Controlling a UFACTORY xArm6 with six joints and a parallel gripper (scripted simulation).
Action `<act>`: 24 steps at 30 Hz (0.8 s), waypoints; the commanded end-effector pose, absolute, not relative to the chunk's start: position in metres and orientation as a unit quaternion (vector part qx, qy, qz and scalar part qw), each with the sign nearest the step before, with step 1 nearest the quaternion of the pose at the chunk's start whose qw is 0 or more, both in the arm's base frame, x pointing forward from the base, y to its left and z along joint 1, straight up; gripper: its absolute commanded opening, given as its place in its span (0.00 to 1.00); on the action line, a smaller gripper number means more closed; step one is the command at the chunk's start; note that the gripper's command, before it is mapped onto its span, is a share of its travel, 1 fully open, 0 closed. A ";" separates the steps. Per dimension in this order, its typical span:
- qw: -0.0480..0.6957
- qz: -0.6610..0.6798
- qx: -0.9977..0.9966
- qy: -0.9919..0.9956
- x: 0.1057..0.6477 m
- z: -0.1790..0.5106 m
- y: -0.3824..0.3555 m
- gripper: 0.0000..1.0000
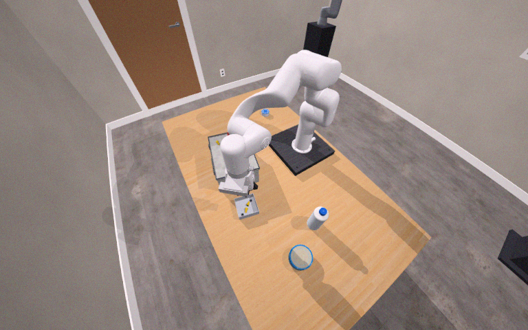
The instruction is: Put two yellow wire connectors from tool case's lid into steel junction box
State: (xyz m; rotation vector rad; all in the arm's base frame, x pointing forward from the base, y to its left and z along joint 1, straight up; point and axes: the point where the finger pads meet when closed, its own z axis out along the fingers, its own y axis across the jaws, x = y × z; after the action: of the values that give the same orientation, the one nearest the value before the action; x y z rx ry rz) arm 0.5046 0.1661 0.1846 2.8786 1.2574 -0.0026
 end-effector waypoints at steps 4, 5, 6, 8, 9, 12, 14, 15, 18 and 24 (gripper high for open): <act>0.000 0.000 0.916 0.400 0.505 0.194 0.166 0.30; 0.000 0.000 0.916 0.400 0.505 0.194 0.166 0.30; 0.000 0.000 0.916 0.400 0.505 0.194 0.166 0.30; 0.000 0.000 0.916 0.400 0.505 0.194 0.166 0.30; 0.000 0.000 0.916 0.400 0.505 0.194 0.166 0.30; 0.000 0.000 0.916 0.400 0.505 0.194 0.166 0.30; 0.000 0.000 0.916 0.400 0.505 0.194 0.166 0.30; 0.000 0.000 0.916 0.400 0.505 0.194 0.166 0.30; 0.000 0.000 0.916 0.400 0.505 0.196 0.166 0.30; 0.000 0.000 0.916 0.400 0.505 0.224 0.166 0.30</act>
State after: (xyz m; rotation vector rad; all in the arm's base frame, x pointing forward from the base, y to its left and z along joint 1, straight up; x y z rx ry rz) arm 0.5042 0.1659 0.2069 2.8789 1.2576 -0.0082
